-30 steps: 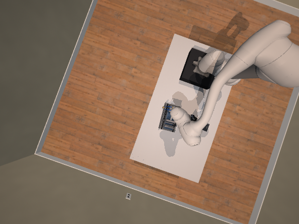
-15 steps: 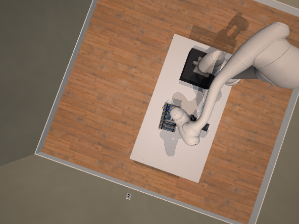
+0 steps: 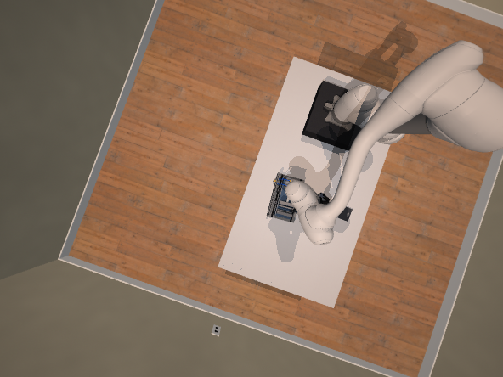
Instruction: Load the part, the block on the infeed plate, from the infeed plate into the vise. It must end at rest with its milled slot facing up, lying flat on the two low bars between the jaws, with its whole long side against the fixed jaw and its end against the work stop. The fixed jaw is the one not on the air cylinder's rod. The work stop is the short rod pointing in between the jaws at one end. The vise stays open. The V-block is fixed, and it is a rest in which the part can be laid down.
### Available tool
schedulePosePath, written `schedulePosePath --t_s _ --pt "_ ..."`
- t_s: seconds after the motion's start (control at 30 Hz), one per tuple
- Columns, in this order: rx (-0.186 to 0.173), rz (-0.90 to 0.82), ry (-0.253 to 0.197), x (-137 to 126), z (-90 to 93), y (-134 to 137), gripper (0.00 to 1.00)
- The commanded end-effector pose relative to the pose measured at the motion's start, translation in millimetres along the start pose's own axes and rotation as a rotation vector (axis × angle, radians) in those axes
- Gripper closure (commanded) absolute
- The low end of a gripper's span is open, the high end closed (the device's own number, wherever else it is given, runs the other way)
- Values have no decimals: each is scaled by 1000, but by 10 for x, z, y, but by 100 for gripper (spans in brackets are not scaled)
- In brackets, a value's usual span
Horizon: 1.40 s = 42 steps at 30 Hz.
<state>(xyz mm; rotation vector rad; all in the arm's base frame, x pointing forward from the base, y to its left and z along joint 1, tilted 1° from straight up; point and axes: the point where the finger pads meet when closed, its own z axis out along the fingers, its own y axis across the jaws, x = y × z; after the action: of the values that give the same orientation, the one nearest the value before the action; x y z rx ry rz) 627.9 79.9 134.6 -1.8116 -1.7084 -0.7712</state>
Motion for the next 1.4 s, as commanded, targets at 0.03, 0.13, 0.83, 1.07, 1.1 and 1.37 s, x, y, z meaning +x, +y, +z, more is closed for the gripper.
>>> schedulePosePath --t_s 0.03,0.13,0.83,1.07,1.1,1.37 --pt "0 0 0 -26 26 0 100" --pt "0 0 0 -51 51 0 100" --pt "0 0 0 -184 185 0 100" --pt "0 0 0 -229 230 0 100" --pt "0 0 0 -235 235 0 100" --pt "0 0 0 -265 265 0 100"
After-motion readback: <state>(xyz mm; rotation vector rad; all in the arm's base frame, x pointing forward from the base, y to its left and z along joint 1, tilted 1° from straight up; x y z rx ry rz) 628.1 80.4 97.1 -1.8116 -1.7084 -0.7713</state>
